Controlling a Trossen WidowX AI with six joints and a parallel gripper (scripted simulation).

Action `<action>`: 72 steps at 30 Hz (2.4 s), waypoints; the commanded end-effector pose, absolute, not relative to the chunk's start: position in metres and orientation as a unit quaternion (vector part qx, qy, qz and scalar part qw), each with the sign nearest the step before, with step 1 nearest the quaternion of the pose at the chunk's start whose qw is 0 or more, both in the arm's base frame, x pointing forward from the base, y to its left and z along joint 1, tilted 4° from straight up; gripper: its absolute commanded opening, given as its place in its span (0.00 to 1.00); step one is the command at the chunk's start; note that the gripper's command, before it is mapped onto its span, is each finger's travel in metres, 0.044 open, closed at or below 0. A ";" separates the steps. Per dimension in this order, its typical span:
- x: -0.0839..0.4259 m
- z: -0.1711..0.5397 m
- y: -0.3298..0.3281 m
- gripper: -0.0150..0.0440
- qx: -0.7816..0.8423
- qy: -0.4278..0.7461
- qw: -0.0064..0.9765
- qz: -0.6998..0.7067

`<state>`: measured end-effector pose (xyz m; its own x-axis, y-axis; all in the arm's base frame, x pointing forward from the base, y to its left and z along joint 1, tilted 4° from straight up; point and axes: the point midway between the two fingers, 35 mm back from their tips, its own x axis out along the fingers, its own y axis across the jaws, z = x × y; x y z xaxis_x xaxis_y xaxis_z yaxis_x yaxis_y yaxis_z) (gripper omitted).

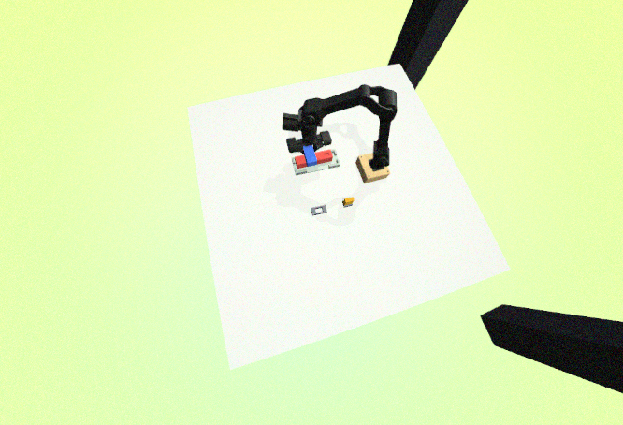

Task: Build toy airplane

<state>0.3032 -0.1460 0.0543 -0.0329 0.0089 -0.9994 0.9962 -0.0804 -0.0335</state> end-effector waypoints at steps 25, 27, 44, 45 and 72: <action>0.300 0.027 -0.146 0.59 0.510 0.493 0.466 -0.529; 0.300 0.027 -0.146 0.59 0.510 0.493 0.466 -0.529; 0.300 0.027 -0.146 0.59 0.510 0.493 0.466 -0.529; 0.300 0.027 -0.146 0.59 0.510 0.493 0.466 -0.529; 0.300 0.027 -0.146 0.59 0.510 0.493 0.466 -0.529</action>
